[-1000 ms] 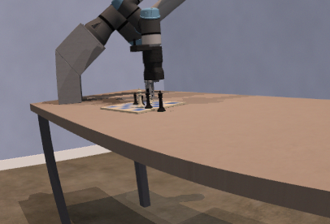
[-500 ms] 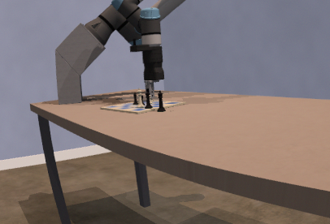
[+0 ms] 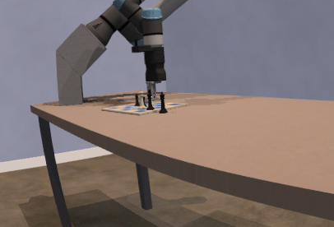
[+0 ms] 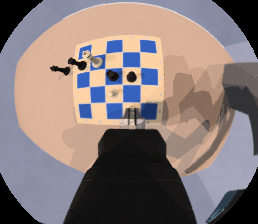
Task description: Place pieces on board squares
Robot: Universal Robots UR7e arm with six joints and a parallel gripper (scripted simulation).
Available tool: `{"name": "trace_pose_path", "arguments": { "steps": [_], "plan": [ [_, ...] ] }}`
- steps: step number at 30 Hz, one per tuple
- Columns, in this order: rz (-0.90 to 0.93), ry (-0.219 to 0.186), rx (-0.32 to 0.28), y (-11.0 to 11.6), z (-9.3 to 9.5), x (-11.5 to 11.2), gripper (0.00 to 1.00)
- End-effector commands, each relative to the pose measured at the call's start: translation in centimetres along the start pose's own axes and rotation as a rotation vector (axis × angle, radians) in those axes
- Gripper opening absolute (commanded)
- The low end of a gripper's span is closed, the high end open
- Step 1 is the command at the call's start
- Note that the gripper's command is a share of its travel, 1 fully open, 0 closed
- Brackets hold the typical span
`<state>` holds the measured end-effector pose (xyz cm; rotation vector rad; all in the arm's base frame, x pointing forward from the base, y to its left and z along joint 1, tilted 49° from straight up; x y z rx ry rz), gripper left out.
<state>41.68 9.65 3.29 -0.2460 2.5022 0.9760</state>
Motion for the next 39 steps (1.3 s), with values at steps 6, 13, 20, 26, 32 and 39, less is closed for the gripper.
{"name": "trace_pose_path", "arguments": {
  "steps": [6,13,20,26,32,39],
  "plan": [
    [0.0,-0.001,0.0,-0.01,-0.02,-0.02,0.15],
    [0.0,-0.001,0.0,-0.01,-0.02,-0.02,0.44],
    [0.0,-0.001,0.0,-0.01,-0.02,-0.02,0.73],
    [0.0,-0.001,0.0,-0.01,-0.02,-0.02,0.73],
    [0.0,-0.001,0.0,-0.01,-0.09,-0.02,0.73],
    [0.0,-0.001,0.0,-0.01,-0.48,-0.02,0.73]
  ]
}}
Point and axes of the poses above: the point where the finger pads meet when closed, its own z axis out along the fingers, its own x axis across the jaws, y = z × x, the point moved 8 cm from there along -z, back along the fingers, and after that the axes turned 7 degrees about -z, right-handed, at the moved point
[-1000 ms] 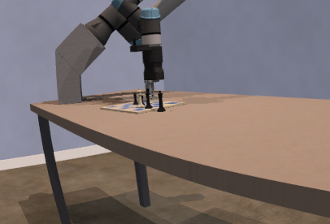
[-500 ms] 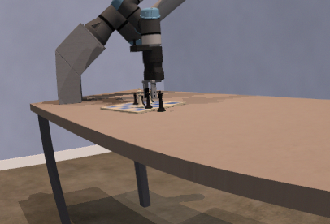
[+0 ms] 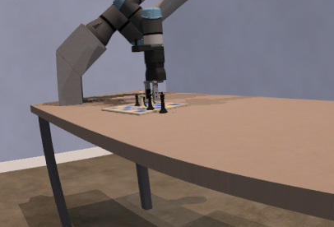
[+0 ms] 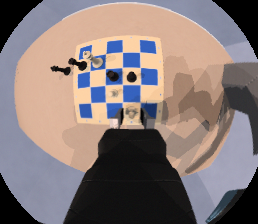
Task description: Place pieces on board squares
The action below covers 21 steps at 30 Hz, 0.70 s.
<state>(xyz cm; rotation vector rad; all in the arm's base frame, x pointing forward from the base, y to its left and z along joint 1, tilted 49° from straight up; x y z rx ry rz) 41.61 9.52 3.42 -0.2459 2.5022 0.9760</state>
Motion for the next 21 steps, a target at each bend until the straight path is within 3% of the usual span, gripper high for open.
{"name": "trace_pose_path", "arguments": {
  "steps": [1,21],
  "plan": [
    [0.0,-0.001,0.0,0.0,-0.4,0.0,0.73],
    [0.0,-0.001,0.0,0.0,-5.1,0.0,0.73]
  ]
}}
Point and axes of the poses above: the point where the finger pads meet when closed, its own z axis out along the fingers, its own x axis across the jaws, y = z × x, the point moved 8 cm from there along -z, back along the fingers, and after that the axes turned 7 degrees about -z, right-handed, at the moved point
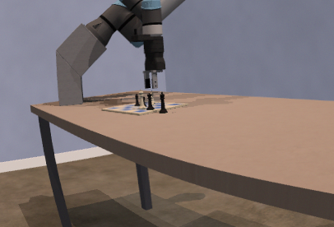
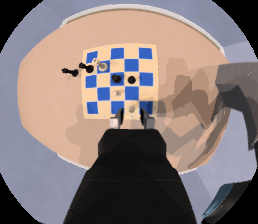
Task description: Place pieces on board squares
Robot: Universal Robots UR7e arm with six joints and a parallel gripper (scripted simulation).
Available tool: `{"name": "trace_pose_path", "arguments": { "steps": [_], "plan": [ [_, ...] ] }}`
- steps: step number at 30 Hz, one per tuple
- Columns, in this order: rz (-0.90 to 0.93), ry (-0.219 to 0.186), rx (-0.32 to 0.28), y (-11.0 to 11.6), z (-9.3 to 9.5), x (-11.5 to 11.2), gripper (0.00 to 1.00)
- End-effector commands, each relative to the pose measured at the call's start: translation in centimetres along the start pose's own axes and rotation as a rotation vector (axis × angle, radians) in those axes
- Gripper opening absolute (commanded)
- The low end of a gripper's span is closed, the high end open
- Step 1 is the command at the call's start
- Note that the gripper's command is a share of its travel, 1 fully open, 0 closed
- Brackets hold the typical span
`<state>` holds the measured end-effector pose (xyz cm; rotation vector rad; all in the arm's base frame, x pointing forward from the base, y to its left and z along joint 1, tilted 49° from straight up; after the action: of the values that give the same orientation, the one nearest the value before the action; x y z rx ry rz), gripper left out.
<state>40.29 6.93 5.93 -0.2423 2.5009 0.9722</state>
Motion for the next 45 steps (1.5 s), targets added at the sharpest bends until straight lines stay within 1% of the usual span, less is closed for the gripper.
{"name": "trace_pose_path", "arguments": {
  "steps": [1,8,10,16,21,29,30,45],
  "plan": [
    [-0.001,0.002,-0.003,0.0,-1.5,-0.1,0.73],
    [-0.001,0.002,-0.003,0.0,-3.4,-0.1,0.73],
    [-0.001,0.002,-0.003,0.0,-3.4,-0.1,0.73],
    [-0.001,0.002,-0.003,0.0,-4.4,-0.1,0.73],
    [-0.001,0.002,-0.003,0.0,-4.9,-0.1,0.73],
    [-0.001,0.002,-0.003,0.0,-5.0,-0.1,0.73],
    [-0.001,0.002,-0.003,0.0,-5.0,-0.1,1.0],
    [-0.001,0.002,-0.003,0.0,-5.0,-0.1,1.0]
  ]
}}
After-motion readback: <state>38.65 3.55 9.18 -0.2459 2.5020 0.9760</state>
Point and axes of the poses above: the point where the finger pads meet when closed, its own z axis out along the fingers, its own x axis across the jaws, y = z × x, the point moved 8 cm from there along -z, back along the fingers, and after that the axes turned 7 degrees about -z, right-handed, at the moved point
